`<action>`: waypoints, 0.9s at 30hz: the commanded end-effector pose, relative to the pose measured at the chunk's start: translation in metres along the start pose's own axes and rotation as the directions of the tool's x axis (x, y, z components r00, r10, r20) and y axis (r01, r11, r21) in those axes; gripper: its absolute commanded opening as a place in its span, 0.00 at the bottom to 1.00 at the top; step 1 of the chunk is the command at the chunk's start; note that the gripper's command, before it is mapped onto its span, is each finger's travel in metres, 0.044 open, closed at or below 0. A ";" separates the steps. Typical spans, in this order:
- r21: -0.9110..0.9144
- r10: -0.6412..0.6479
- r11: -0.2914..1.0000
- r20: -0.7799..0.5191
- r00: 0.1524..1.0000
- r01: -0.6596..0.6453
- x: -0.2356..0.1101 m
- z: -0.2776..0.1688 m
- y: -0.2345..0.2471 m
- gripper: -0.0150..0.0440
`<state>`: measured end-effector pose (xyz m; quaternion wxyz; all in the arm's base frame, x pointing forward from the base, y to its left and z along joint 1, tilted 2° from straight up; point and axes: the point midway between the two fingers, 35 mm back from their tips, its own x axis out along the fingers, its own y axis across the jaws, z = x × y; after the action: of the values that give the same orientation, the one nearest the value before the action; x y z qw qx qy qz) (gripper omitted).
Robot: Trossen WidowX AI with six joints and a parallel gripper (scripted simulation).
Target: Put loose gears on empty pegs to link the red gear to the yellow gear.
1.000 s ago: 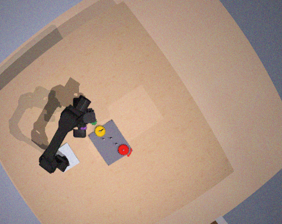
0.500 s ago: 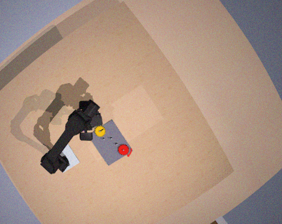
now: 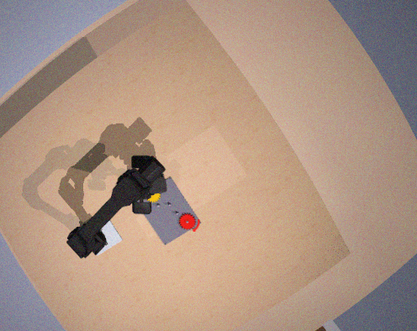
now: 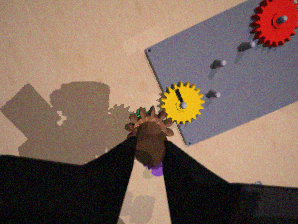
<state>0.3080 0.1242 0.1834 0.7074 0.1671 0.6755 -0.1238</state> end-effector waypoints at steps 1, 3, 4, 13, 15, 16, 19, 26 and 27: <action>-0.001 -0.005 1.000 -0.002 1.000 0.005 0.006 0.008 -0.006 0.25; 0.001 -0.007 1.000 0.000 1.000 0.007 0.008 0.012 -0.010 0.25; 0.001 -0.007 1.000 0.000 1.000 0.007 0.008 0.014 -0.011 0.25; 0.002 -0.009 1.000 0.003 1.000 0.009 0.016 0.031 -0.026 0.25; 0.002 -0.010 1.000 0.003 1.000 0.010 0.018 0.035 -0.030 0.25; 0.002 -0.010 1.000 0.003 1.000 0.010 0.018 0.037 -0.032 0.25; 0.002 -0.011 1.000 0.004 1.000 0.011 0.021 0.042 -0.037 0.25; 0.003 -0.013 1.000 0.006 1.000 0.013 0.027 0.054 -0.051 0.25; 0.003 -0.013 1.000 0.007 1.000 0.013 0.027 0.056 -0.053 0.25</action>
<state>0.3368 0.0619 0.1596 0.7102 0.1653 0.6719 -0.1297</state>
